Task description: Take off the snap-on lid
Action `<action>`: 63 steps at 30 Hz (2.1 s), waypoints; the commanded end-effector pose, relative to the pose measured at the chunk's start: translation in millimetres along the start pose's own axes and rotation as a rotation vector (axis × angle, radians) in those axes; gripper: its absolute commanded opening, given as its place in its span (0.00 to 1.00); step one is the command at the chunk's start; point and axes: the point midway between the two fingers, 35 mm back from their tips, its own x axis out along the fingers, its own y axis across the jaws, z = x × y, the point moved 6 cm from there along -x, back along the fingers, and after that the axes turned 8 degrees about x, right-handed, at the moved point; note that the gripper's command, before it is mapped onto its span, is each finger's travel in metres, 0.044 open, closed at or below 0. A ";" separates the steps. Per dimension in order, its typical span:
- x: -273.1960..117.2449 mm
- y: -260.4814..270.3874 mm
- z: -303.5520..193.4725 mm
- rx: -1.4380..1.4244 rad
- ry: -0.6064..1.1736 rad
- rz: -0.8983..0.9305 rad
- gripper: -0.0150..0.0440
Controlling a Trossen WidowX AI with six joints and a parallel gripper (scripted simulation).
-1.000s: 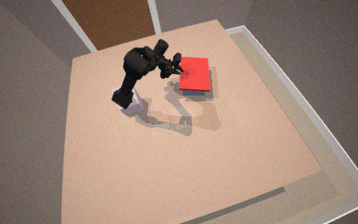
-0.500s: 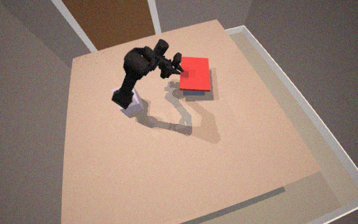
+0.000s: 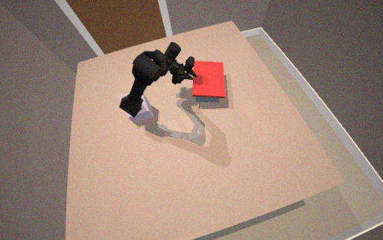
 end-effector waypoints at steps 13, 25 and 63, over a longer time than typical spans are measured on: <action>1.4 0.9 -0.5 -0.001 0.004 -0.001 0.25; -7.1 12.0 -1.2 -0.003 0.008 -0.004 0.25; -23.5 63.0 -8.6 -0.001 0.008 -0.004 0.25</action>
